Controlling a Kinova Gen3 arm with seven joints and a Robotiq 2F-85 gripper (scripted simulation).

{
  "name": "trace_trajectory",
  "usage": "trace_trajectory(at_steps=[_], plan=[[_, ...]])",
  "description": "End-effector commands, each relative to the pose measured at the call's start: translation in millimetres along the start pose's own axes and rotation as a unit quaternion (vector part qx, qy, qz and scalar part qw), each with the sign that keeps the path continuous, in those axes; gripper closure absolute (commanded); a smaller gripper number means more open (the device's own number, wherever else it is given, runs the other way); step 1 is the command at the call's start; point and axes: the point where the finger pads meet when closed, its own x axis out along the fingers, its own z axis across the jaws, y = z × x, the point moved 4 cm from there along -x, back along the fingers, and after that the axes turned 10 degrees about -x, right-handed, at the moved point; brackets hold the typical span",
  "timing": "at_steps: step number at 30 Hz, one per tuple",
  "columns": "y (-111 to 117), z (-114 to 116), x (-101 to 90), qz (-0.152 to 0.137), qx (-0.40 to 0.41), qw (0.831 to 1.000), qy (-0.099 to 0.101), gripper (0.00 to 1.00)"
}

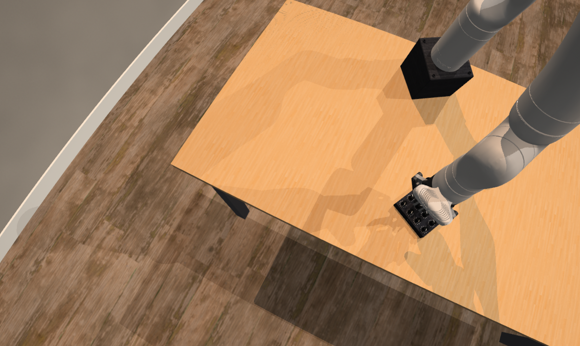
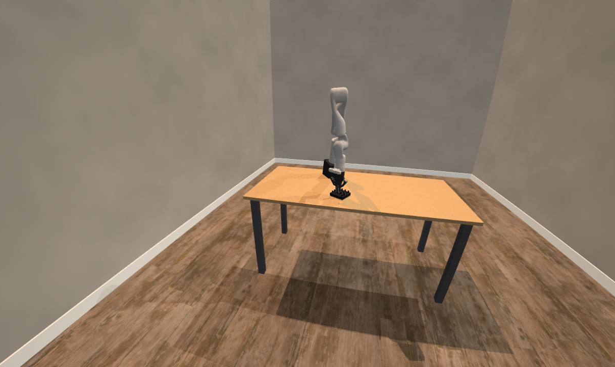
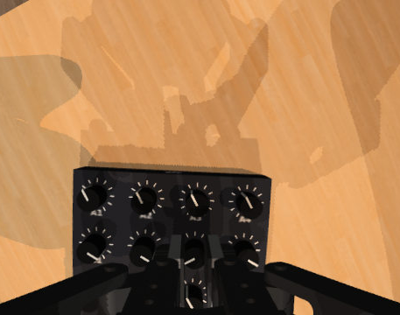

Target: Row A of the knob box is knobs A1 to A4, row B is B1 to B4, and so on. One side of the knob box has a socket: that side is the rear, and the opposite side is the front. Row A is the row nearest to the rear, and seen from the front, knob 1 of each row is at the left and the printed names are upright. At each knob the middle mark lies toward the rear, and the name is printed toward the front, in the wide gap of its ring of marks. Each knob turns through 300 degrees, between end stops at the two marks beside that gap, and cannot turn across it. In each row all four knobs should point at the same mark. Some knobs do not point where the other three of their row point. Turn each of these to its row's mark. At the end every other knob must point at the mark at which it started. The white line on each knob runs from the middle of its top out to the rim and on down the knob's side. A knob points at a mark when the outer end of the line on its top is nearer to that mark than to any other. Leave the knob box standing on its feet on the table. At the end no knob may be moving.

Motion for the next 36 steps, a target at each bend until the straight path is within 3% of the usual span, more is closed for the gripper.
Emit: trace_trajectory(at_steps=[1,18,36], plan=[[0.4,-0.1,-0.4,0.001,0.000,1.000,0.000,0.92],[0.4,-0.1,-0.4,0.001,0.026,1.000,0.000,0.92],[0.4,-0.1,-0.4,0.001,0.121,0.993,0.000,0.92]])
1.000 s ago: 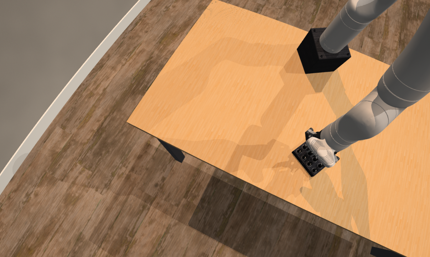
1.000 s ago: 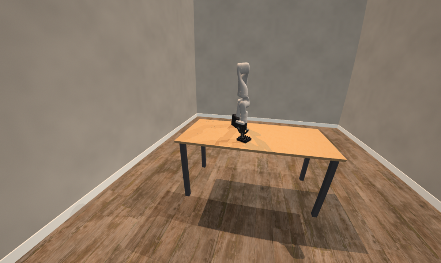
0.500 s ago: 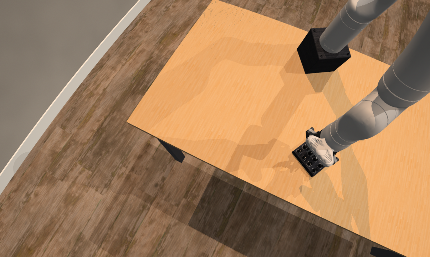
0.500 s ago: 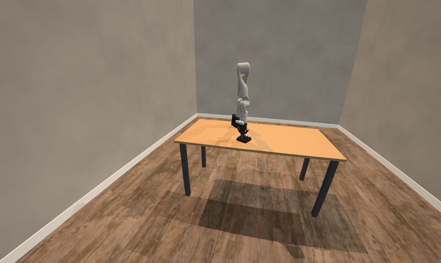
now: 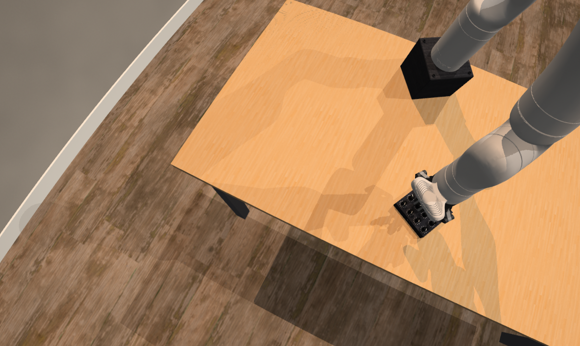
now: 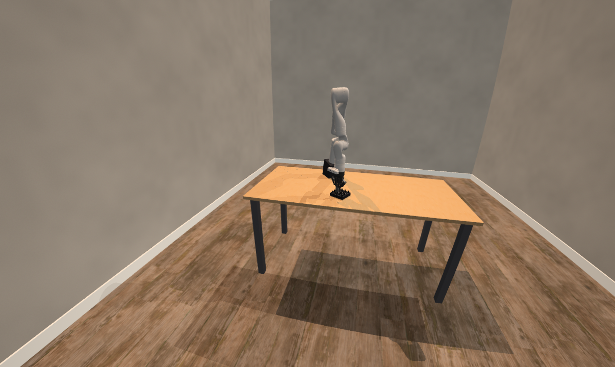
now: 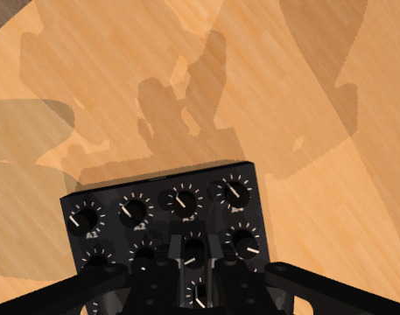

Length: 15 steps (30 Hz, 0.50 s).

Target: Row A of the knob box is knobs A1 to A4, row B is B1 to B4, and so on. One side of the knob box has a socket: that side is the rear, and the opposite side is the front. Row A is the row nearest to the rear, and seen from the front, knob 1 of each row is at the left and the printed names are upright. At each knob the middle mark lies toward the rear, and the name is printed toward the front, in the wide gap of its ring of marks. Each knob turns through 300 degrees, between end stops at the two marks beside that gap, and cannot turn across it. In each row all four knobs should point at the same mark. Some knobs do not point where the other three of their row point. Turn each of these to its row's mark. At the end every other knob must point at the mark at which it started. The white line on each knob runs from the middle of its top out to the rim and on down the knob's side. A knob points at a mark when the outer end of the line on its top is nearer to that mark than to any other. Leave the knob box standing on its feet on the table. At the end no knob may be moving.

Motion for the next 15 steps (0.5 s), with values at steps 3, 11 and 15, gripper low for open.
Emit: trace_trajectory(at_steps=[3,11,15], plan=[[0.3,-0.3,-0.4,0.001,0.034,0.999,0.000,0.92],[0.3,-0.3,-0.4,0.001,0.121,0.993,0.000,0.92],[0.3,-0.3,-0.4,0.001,0.145,0.989,0.000,0.92]])
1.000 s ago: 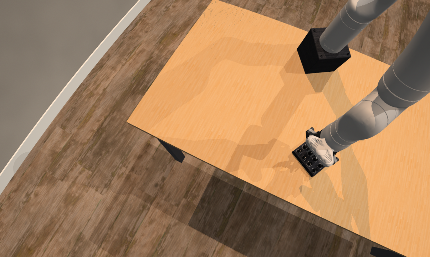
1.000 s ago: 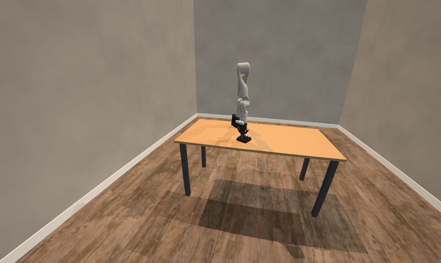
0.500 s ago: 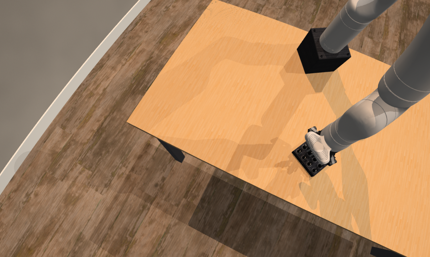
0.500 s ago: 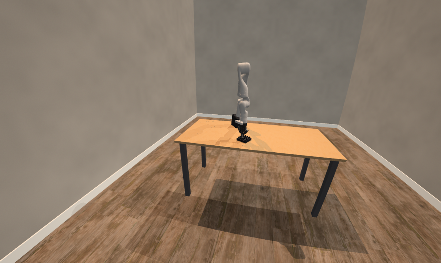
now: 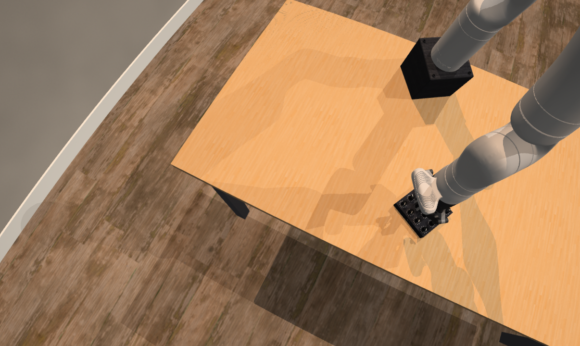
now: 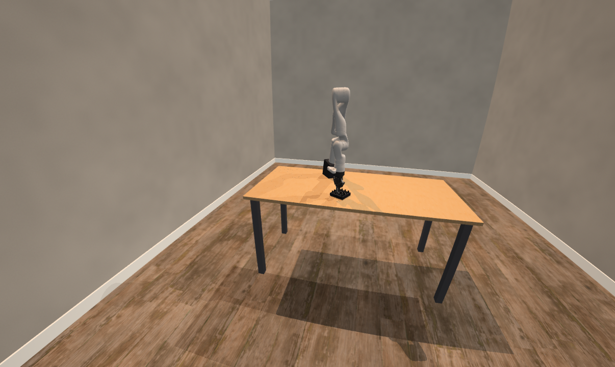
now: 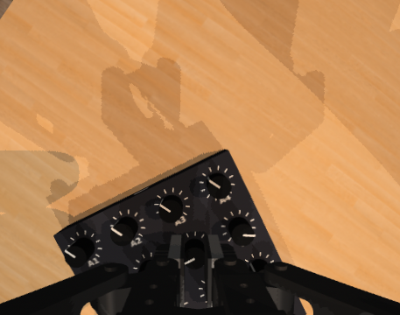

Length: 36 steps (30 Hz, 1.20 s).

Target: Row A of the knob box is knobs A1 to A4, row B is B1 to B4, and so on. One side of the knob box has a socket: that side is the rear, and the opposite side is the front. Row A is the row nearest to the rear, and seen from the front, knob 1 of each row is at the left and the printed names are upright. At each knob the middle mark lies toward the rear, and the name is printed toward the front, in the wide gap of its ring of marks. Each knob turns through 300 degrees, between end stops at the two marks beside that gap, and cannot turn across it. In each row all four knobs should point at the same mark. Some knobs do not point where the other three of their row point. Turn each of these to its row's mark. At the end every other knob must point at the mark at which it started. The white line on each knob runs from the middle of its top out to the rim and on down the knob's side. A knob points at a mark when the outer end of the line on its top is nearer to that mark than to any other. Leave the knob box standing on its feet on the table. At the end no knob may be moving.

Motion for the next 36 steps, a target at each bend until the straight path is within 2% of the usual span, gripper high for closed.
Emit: trace_trajectory(at_steps=[1,8,14,16,30,33,36], plan=[[0.1,-0.4,-0.4,0.001,0.020,1.000,0.000,0.92],[0.1,-0.4,-0.4,0.001,0.114,0.994,0.000,0.92],[0.1,-0.4,-0.4,0.001,0.197,0.980,0.000,0.92],[0.1,-0.4,-0.4,0.001,0.197,0.980,0.000,0.92],[0.1,-0.4,-0.4,0.001,0.375,0.927,0.001,0.92],[0.1,-0.4,-0.4,0.001,0.386,0.923,0.001,0.92],[0.1,-0.4,-0.4,0.001,0.416,0.909,0.001,0.92]])
